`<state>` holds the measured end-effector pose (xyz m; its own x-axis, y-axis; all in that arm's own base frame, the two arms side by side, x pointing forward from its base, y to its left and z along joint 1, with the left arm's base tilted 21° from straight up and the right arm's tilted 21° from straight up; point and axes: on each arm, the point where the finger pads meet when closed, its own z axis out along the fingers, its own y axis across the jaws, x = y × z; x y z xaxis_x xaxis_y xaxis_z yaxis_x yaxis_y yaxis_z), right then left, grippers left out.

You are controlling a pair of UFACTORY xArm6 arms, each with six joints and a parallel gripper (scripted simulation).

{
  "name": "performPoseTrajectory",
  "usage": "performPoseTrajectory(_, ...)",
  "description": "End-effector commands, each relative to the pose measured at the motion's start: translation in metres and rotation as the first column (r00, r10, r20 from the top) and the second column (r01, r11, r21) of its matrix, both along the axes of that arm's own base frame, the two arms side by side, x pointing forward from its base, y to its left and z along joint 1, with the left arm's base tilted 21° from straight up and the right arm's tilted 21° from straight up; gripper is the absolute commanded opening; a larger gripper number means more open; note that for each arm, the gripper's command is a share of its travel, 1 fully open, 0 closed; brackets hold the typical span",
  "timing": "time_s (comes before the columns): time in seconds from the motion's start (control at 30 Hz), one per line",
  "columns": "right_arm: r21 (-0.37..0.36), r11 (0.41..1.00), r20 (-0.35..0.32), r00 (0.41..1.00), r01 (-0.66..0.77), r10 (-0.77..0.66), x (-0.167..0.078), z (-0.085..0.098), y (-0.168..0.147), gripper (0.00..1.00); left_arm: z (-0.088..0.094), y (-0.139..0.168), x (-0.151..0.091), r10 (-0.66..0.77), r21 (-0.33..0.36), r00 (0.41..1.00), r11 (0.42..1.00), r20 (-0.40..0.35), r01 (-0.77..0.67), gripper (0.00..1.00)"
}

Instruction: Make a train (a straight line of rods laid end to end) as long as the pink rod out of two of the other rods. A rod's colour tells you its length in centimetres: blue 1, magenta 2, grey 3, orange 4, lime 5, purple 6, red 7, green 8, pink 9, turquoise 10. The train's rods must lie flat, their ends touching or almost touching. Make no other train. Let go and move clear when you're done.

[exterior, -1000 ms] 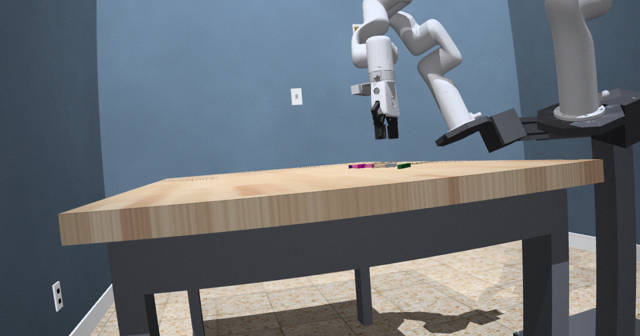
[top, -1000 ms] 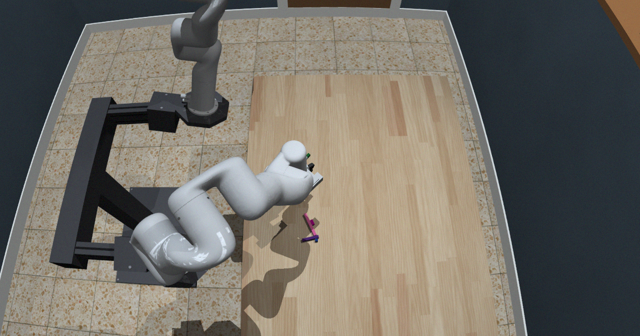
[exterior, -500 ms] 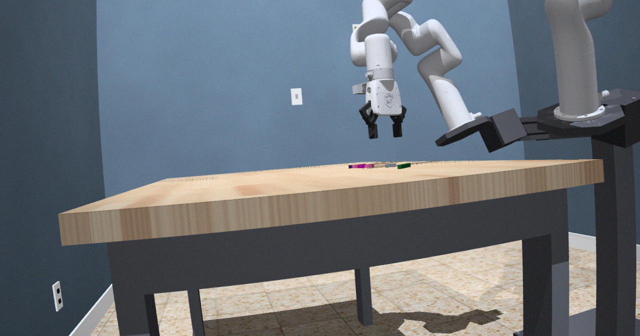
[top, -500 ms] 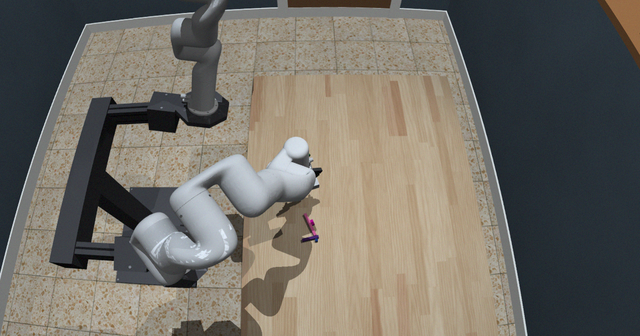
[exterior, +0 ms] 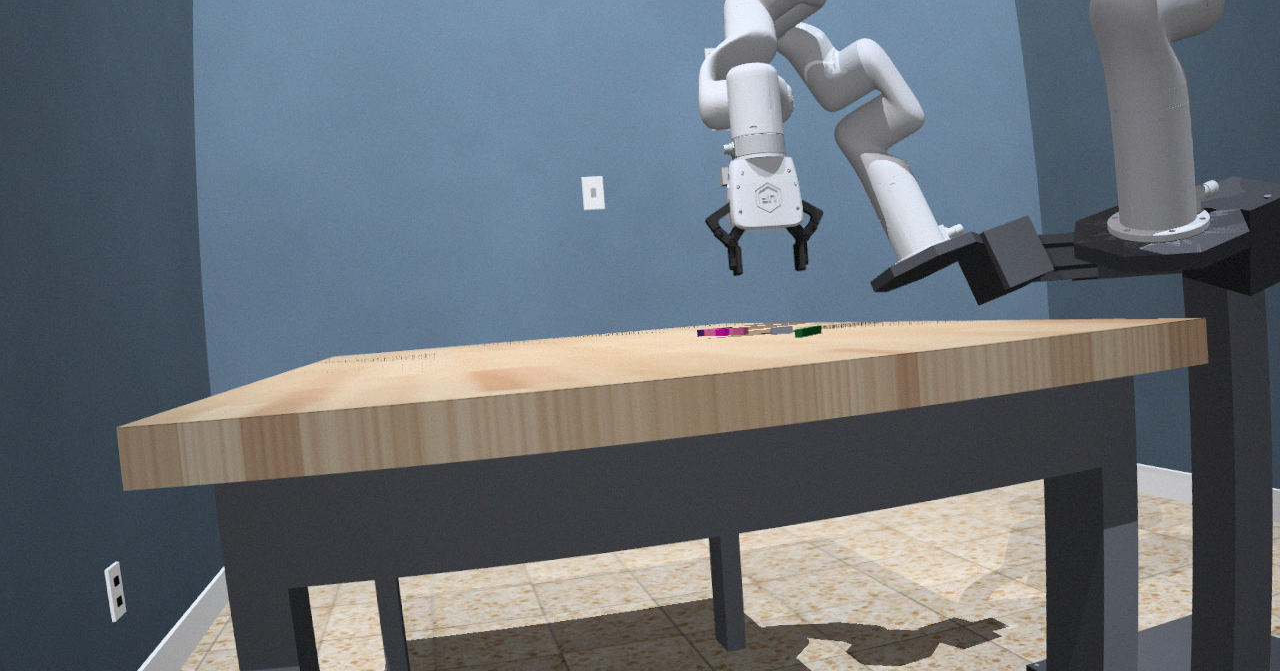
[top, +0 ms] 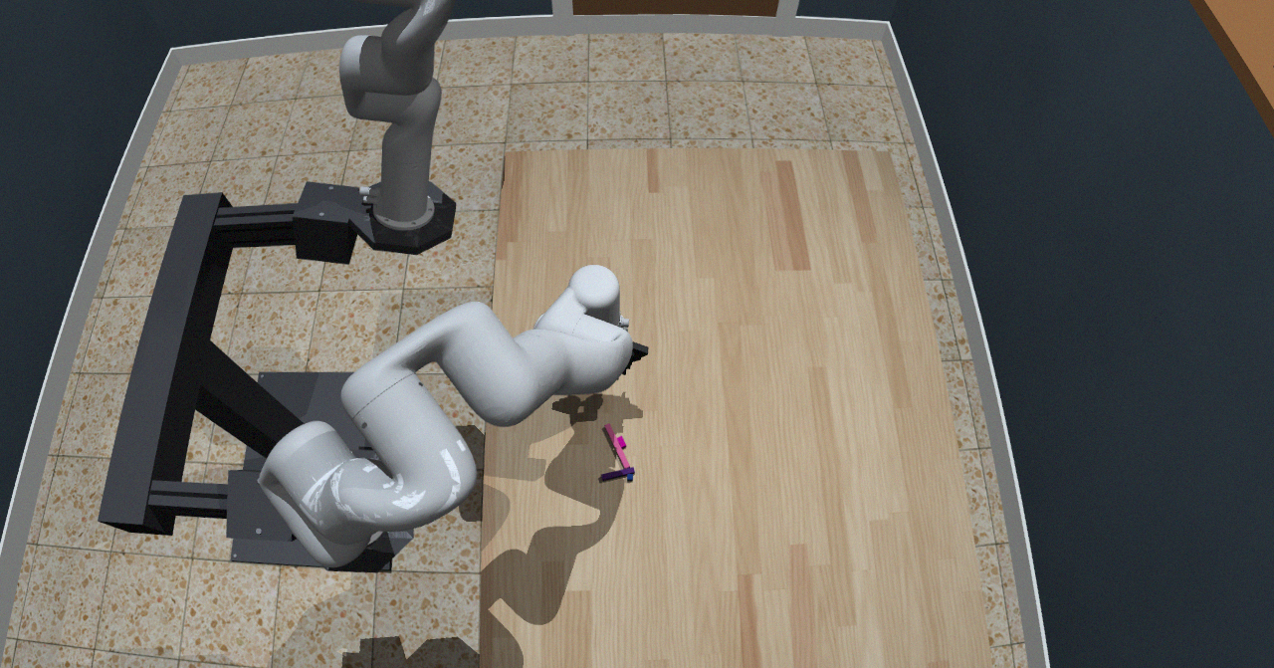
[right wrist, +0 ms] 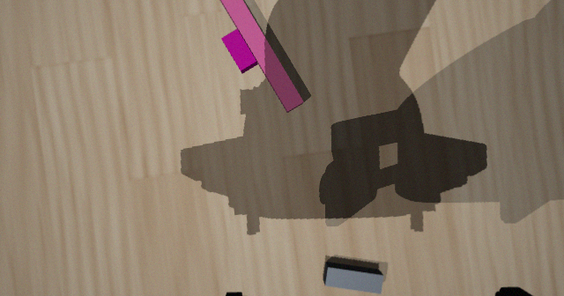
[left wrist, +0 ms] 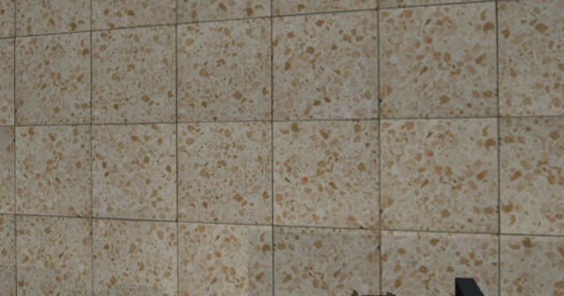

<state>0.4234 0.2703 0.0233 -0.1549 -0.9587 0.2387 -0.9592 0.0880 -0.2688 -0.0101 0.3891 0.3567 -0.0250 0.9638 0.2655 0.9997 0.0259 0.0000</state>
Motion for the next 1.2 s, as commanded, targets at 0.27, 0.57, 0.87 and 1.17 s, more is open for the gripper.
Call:
performPoseTrajectory(0.27,0.122,0.917,0.108,0.914,0.379,-0.391,0.006,0.003,0.011,1.00,0.002,0.000,0.000,0.000,0.004,1.000,1.000,0.000,0.000,1.00)
performPoseTrajectory(0.57,0.212,0.791,0.136,0.785,0.573,-0.605,0.010,0.005,0.017,1.00,0.002,0.000,0.000,0.000,0.004,1.000,1.000,0.000,0.000,1.00)
performPoseTrajectory(0.87,0.317,0.590,0.138,0.580,0.742,-0.803,0.013,0.006,0.024,1.00,0.002,0.000,0.000,0.000,0.004,1.000,1.000,0.000,0.000,1.00)
performPoseTrajectory(1.17,0.404,0.377,0.115,0.362,0.834,-0.925,0.016,0.007,0.030,1.00,0.002,0.000,0.000,0.000,0.004,1.000,1.000,0.000,0.000,1.00)
